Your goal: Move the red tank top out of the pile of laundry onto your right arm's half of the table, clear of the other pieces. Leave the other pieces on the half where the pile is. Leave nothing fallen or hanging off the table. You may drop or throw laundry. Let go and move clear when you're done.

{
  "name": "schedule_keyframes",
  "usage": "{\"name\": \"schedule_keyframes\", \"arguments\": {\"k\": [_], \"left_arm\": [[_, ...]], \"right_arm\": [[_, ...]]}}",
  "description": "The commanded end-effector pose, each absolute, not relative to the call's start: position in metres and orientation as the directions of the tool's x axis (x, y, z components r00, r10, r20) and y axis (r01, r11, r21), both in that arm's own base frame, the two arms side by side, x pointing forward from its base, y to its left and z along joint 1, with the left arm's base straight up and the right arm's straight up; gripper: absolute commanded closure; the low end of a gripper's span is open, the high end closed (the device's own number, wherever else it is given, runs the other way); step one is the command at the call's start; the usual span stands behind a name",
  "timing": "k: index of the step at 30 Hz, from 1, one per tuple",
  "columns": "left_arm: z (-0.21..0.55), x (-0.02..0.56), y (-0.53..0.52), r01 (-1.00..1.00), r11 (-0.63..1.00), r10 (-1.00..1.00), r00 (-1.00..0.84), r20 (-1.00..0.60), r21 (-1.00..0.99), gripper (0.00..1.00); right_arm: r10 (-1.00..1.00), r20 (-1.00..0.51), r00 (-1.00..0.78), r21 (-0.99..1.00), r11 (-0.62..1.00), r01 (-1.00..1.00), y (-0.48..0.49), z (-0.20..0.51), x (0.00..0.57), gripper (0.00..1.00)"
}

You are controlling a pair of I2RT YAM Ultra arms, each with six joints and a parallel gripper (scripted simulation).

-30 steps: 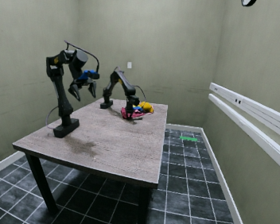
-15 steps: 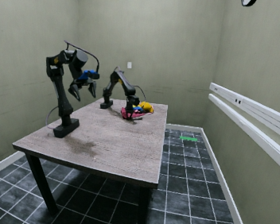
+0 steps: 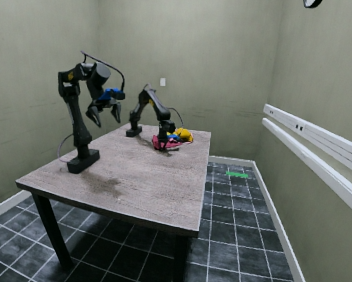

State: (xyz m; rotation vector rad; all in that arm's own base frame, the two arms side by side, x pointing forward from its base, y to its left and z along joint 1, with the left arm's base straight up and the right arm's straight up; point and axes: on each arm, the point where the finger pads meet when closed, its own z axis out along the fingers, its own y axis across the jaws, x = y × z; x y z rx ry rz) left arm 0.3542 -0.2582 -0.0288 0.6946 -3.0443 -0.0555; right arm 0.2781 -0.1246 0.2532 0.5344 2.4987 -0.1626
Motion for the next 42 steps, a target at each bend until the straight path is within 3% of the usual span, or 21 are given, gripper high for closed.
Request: {"name": "schedule_keyframes", "arguments": {"k": [1, 14, 27, 42], "left_arm": [[-0.066, 0.343, -0.260, -0.429, 0.901, -0.433, -0.900, 0.047, 0.071, 1.00], [-0.066, 0.343, -0.260, -0.429, 0.901, -0.433, -0.900, 0.047, 0.071, 1.00], [0.018, 0.368, -0.277, -0.422, 0.905, -0.423, -0.906, -0.017, -0.057, 1.00], [0.035, 0.370, -0.278, -0.414, 0.908, -0.417, -0.908, -0.040, -0.059, 1.00]], "right_arm": [[0.309, -0.640, -0.704, 0.002, 0.916, 0.401, -0.126, 0.283, 0.284, 0.08], [0.309, -0.640, -0.704, 0.002, 0.916, 0.401, -0.126, 0.283, 0.284, 0.08], [0.309, -0.640, -0.704, 0.002, 0.916, 0.401, -0.126, 0.283, 0.284, 0.08], [0.309, -0.640, -0.704, 0.002, 0.916, 0.401, -0.126, 0.283, 0.284, 0.08]]}}
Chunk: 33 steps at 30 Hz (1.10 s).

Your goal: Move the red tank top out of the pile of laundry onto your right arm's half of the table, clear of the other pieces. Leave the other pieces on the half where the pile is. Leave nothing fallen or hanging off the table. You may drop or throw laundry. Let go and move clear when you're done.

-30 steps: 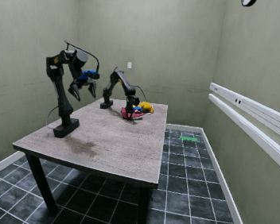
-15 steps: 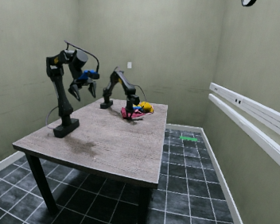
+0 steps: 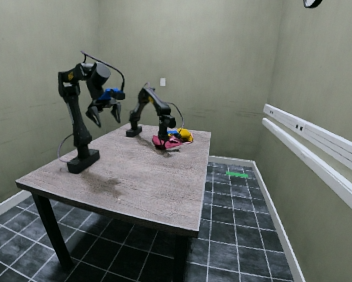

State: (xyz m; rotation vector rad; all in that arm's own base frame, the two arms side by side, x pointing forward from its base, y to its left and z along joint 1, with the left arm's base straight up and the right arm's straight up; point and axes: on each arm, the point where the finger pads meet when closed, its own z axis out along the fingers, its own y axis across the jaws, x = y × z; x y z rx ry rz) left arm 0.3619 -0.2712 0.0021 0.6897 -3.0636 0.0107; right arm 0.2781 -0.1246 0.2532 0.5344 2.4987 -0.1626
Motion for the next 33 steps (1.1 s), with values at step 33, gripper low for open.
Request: {"name": "schedule_keyframes", "arguments": {"k": [33], "left_arm": [[0.089, 0.387, -0.265, -0.401, 0.916, -0.366, -0.856, -0.365, 0.020, 1.00]], "right_arm": [[0.309, -0.640, -0.704, 0.002, 0.916, 0.401, -0.126, 0.283, 0.284, 0.08]]}}
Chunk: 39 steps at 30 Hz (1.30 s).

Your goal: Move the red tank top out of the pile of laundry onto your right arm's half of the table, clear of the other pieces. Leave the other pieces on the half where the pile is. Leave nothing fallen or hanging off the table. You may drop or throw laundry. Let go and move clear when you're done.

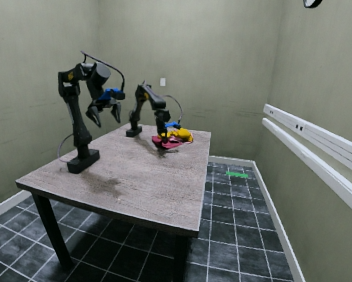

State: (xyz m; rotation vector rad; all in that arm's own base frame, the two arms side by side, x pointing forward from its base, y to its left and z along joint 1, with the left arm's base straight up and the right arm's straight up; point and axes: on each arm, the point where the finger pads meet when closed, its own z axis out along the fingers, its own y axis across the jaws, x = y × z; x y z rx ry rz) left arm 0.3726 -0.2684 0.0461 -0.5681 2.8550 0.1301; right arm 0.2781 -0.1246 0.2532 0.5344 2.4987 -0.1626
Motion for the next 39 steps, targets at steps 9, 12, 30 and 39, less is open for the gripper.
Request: {"name": "schedule_keyframes", "arguments": {"k": [9, 12, 30, 39], "left_arm": [[0.128, 0.393, -0.266, -0.394, 0.919, -0.326, -0.790, -0.520, 0.023, 1.00], [0.140, 0.394, -0.266, -0.393, 0.919, -0.307, -0.764, -0.568, 0.031, 1.00], [0.210, 0.392, -0.265, -0.403, 0.915, -0.234, -0.588, -0.774, 0.030, 1.00], [0.243, 0.388, -0.263, -0.412, 0.911, -0.215, -0.497, -0.841, 0.010, 1.00]], "right_arm": [[0.309, -0.640, -0.704, 0.002, 0.916, 0.401, -0.126, 0.283, 0.284, 0.08], [0.309, -0.640, -0.704, 0.002, 0.916, 0.401, -0.126, 0.283, 0.284, 0.08], [0.309, -0.640, -0.704, 0.002, 0.916, 0.401, -0.126, 0.283, 0.284, 0.08], [0.309, -0.640, -0.704, 0.002, 0.916, 0.401, -0.126, 0.283, 0.284, 0.08]]}}
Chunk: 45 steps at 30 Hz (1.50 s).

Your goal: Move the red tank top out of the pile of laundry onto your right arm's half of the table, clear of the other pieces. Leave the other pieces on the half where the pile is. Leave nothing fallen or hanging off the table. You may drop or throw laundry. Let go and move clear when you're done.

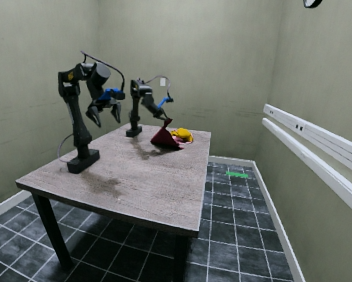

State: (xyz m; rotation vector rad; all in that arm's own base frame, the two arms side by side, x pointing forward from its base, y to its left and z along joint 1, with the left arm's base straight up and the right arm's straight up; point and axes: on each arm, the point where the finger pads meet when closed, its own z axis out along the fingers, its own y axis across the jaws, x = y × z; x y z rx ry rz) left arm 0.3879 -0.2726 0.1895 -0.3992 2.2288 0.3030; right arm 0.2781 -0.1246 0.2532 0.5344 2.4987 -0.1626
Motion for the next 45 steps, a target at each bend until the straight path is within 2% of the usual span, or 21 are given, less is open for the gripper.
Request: {"name": "schedule_keyframes", "arguments": {"k": [1, 11, 14, 16, 28, 32, 41, 45], "left_arm": [[0.248, 0.387, -0.264, -0.413, 0.911, -0.213, -0.483, -0.849, 0.007, 1.00], [0.289, 0.377, -0.263, -0.423, 0.906, -0.173, -0.353, -0.920, -0.009, 1.00], [0.273, 0.382, -0.266, -0.428, 0.903, -0.138, -0.368, -0.920, 0.036, 1.00], [0.302, 0.374, -0.260, -0.428, 0.904, -0.170, -0.315, -0.934, -0.021, 1.00], [0.351, 0.356, -0.257, -0.439, 0.897, -0.140, -0.153, -0.978, -0.059, 1.00], [0.330, 0.363, -0.267, -0.447, 0.894, -0.083, -0.170, -0.982, 0.002, 1.00], [0.360, 0.351, -0.255, -0.435, 0.897, -0.157, -0.136, -0.978, -0.084, 1.00], [0.351, 0.354, -0.255, -0.387, 0.921, -0.152, -0.266, -0.952, -0.039, 1.00]], "right_arm": [[0.309, -0.640, -0.704, 0.002, 0.916, 0.401, -0.126, 0.283, 0.284, 0.08], [0.309, -0.640, -0.704, 0.002, 0.916, 0.401, -0.126, 0.283, 0.284, 0.08], [0.309, -0.640, -0.704, 0.002, 0.916, 0.401, -0.126, 0.283, 0.284, 0.08], [0.309, -0.640, -0.704, 0.002, 0.916, 0.401, -0.126, 0.283, 0.284, 0.08], [0.309, -0.640, -0.704, 0.002, 0.916, 0.401, -0.126, 0.283, 0.284, 0.08], [0.309, -0.640, -0.704, 0.002, 0.916, 0.401, -0.126, 0.283, 0.284, 0.08], [0.309, -0.640, -0.704, 0.002, 0.916, 0.401, -0.126, 0.283, 0.284, 0.08], [0.309, -0.640, -0.704, 0.002, 0.916, 0.401, -0.126, 0.283, 0.284, 0.08]]}}
